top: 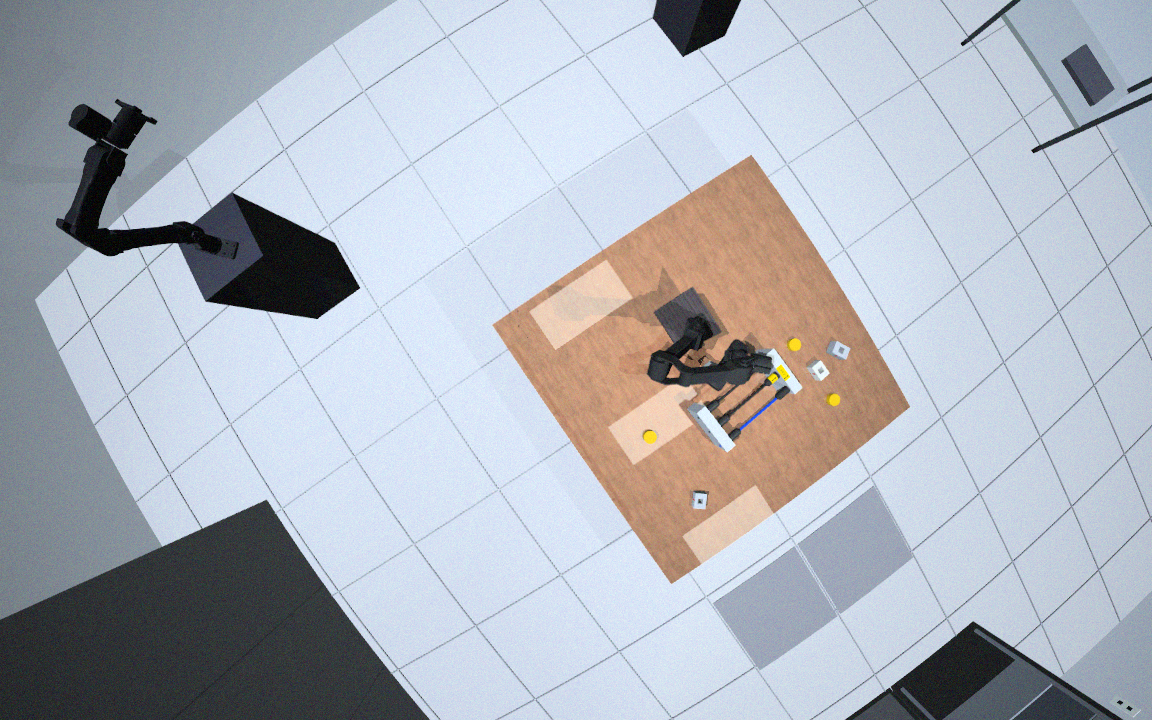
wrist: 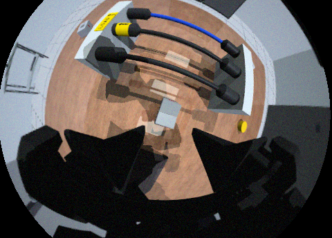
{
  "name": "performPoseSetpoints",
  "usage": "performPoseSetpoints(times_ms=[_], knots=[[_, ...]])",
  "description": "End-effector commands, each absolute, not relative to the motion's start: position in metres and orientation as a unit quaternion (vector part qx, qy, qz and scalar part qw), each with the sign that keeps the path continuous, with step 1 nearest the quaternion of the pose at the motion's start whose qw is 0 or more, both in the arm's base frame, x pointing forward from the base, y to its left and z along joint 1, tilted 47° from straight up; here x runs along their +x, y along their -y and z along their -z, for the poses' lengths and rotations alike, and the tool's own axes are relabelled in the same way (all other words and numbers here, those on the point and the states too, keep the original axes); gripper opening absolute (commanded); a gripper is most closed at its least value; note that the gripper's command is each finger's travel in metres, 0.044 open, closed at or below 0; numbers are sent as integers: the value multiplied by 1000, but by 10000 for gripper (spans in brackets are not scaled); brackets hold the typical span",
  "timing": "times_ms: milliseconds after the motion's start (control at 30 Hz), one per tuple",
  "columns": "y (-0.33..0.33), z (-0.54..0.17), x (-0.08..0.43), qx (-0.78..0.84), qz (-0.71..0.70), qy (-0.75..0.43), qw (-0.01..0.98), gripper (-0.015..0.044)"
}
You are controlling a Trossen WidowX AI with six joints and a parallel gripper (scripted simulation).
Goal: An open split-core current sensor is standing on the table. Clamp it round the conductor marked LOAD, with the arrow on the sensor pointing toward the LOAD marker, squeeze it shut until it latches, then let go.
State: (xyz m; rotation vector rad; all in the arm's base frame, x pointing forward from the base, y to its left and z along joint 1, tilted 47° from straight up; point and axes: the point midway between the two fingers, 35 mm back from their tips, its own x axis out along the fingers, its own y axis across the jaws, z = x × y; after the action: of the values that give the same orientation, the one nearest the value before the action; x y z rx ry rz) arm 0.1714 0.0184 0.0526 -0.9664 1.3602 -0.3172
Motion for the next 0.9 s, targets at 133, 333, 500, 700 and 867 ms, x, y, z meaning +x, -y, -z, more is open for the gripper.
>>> performPoseSetpoints(times_ms=[133,333,500,700,867], knots=[[-22,-55,187,-614,-106,-660,421,320],[-22,-54,197,-671,-274,-642,249,320],[-22,-54,197,-672,-279,-641,244,320],[-22,-54,197,-672,-279,-641,244,320],[-17,-49,198,-672,-279,-640,244,320]])
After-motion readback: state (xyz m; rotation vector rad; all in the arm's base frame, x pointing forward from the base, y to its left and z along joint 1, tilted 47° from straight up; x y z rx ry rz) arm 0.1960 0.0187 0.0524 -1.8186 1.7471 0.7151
